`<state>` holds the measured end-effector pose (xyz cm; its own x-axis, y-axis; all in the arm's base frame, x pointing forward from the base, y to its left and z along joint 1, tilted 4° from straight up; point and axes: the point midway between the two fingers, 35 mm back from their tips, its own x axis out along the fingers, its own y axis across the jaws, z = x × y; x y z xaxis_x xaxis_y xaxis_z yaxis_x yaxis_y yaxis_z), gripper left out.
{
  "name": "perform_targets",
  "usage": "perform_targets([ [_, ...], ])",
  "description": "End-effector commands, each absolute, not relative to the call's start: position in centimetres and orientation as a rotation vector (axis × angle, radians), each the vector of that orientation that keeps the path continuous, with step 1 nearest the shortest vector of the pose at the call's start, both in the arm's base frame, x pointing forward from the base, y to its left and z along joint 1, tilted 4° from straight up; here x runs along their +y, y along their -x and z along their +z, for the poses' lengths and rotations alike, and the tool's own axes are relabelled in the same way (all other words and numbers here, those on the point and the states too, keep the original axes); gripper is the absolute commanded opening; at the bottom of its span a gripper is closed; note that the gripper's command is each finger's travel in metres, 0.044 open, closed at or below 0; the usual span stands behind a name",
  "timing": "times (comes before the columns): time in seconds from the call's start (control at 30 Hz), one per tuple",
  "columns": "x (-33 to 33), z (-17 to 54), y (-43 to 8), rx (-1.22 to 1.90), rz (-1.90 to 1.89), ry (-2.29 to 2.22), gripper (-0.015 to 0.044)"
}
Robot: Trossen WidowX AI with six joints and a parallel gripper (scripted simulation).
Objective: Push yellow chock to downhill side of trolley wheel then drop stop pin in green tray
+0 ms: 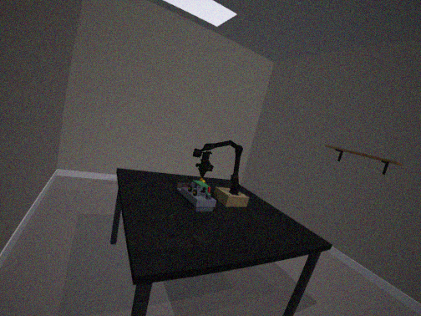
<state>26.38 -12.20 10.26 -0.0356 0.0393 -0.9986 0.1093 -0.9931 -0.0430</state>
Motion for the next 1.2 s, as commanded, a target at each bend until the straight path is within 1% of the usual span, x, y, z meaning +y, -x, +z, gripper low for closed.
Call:
perform_targets([
  [0.0,-12.1,10.1,-27.5,0.151,-2.221,-2.168,0.0000],
  [0.27,-12.0,9.8,-28.4,0.151,-2.220,-2.169,0.0000],
  [0.97,-11.9,4.1,-28.4,0.151,-2.220,-2.169,0.0000],
  [1.17,-11.7,3.6,-28.3,0.152,-2.221,-2.169,0.0000],
])
